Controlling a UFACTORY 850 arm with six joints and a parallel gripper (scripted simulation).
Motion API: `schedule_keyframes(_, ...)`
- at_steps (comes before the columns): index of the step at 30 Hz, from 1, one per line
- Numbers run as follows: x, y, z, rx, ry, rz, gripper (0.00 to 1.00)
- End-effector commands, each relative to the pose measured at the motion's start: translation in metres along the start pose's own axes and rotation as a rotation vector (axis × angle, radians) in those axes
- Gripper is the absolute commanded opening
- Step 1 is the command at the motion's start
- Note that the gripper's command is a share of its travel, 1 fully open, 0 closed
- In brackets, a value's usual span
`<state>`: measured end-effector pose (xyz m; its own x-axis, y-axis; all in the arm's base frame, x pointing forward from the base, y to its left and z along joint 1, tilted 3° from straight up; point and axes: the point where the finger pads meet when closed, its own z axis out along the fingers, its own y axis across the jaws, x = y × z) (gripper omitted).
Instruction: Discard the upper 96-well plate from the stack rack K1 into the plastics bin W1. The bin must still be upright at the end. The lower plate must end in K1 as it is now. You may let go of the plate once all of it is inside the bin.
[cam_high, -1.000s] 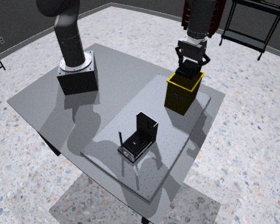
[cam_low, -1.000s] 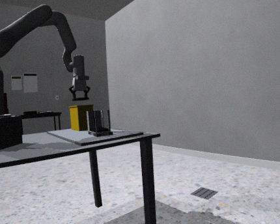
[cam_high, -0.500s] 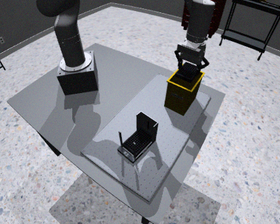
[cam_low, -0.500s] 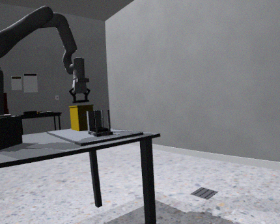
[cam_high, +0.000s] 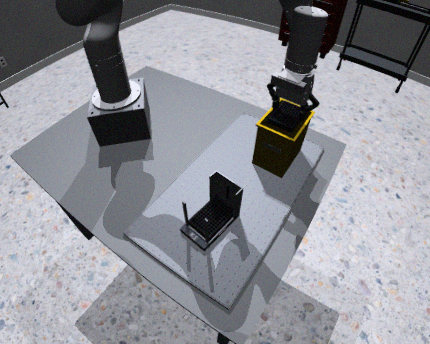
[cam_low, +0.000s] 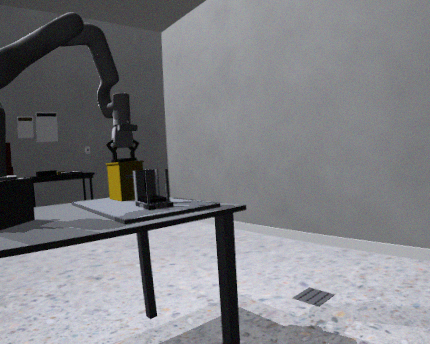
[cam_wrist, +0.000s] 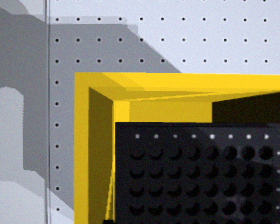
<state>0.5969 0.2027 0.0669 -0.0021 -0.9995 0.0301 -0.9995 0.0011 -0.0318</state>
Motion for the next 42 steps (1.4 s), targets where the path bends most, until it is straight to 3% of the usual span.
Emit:
schedule_keyframes(1, -0.0004, -0.0011, 0.0066, 0.002, -0.001, 0.000, 0.00)
schedule_keyframes(42, -0.0003, -0.0010, 0.0161, 0.002, -0.001, 0.000, 0.00)
